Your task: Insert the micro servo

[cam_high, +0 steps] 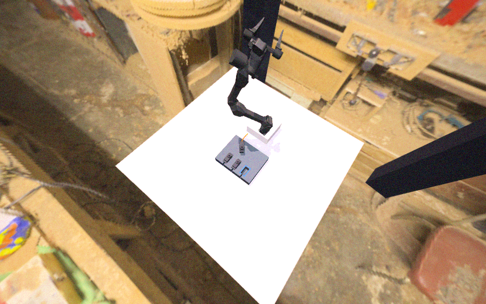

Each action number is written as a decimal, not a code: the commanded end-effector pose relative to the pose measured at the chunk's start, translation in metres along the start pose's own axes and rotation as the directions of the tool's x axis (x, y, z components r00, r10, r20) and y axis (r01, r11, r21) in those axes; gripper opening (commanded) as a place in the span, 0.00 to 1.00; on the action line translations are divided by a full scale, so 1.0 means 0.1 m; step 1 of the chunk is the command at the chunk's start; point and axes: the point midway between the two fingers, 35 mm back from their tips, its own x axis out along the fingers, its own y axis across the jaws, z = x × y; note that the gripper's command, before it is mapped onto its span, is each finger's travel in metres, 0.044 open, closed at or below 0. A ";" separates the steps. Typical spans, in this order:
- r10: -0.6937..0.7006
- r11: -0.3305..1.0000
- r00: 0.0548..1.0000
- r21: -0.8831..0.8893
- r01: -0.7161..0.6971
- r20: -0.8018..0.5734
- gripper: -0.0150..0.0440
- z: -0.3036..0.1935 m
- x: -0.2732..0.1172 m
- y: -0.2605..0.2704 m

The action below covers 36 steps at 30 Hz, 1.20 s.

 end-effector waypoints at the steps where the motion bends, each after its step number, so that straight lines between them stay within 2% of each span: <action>1: -0.057 0.998 0.998 0.010 0.057 0.013 1.00 -0.01 0.06 -0.16; 14: -0.227 0.973 0.973 0.049 0.225 0.042 1.00 -0.08 0.16 -0.62; 26: -0.458 0.887 0.882 0.113 0.447 0.111 1.00 -0.07 0.17 -1.31; 32: -0.492 0.870 0.861 0.124 0.478 0.131 1.00 -0.05 0.16 -1.43; 36: -0.563 0.825 0.813 0.156 0.543 0.150 1.00 -0.04 0.10 -1.66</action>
